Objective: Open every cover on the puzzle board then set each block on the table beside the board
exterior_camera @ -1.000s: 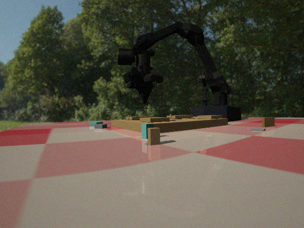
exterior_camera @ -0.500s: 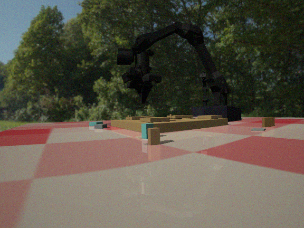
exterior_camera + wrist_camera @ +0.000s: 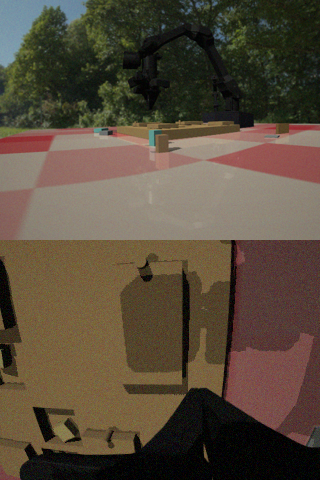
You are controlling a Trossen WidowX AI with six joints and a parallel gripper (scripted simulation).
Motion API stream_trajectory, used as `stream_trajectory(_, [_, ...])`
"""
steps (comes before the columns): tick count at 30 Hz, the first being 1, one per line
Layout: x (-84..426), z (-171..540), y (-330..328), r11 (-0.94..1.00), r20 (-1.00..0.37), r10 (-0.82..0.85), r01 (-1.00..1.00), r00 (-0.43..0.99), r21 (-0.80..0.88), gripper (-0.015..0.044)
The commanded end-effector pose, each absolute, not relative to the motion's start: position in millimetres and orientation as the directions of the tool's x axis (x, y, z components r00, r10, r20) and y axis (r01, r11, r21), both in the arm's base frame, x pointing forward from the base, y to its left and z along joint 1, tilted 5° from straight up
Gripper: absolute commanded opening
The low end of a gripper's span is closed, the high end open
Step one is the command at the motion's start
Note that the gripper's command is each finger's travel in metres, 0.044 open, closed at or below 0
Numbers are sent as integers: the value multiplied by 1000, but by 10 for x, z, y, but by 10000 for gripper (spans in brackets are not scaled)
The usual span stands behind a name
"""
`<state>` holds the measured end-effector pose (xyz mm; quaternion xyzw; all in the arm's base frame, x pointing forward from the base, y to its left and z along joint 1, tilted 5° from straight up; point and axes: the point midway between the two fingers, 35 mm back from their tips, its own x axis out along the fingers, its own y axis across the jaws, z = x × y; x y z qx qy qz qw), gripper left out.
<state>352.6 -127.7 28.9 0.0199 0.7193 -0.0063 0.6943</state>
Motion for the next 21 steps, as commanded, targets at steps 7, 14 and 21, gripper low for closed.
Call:
stream_trajectory(7, [3517, 179, -1285, 999, -999, 16, 43, -39, 15, 0])
stream_trajectory(14, [3516, 110, -1286, 999, -999, 16, 43, -39, 15, 0])
stream_trajectory(21, [3513, 41, -1286, 999, -999, 16, 43, -39, 15, 0])
